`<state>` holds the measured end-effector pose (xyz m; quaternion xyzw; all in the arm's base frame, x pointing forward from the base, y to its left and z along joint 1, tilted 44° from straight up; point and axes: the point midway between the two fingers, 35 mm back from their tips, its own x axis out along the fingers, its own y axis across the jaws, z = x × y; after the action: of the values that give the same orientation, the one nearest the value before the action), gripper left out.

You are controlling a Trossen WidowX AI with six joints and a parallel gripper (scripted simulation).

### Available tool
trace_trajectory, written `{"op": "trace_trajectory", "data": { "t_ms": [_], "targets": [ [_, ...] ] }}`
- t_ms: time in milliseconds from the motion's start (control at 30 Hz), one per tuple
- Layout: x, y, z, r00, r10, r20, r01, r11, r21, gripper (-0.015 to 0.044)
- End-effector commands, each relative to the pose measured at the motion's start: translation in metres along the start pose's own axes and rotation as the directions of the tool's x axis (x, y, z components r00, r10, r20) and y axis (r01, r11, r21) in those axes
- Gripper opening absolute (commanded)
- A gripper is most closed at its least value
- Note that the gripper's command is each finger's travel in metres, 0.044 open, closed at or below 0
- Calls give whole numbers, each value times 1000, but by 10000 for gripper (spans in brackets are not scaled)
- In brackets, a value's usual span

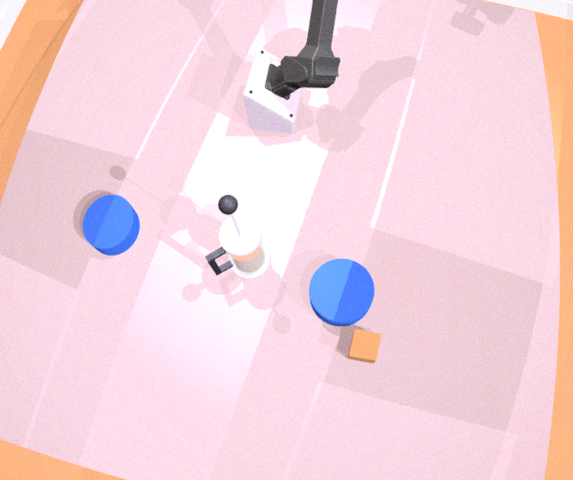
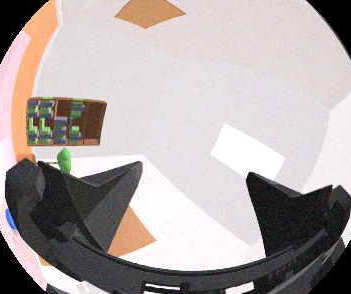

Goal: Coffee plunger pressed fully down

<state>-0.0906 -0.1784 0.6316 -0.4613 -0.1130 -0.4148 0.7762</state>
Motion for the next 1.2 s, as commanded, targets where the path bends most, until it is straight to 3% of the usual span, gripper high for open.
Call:
{"op": "trace_trajectory", "data": {
  "t_ms": [0,333,667,900,1167],
  "targets": [
    [12,34,48,997,42,64,-39,998,-50,440],
    [45,158,138,958,232,170,-203,964,-170,440],
    [74,242,139,922,373,104,-353,921,-166,440],
    [101,338,107,829,558,30,-556,829,-57,440],
    [106,437,29,620,782,-71,-750,617,240,440]
  ]
}}
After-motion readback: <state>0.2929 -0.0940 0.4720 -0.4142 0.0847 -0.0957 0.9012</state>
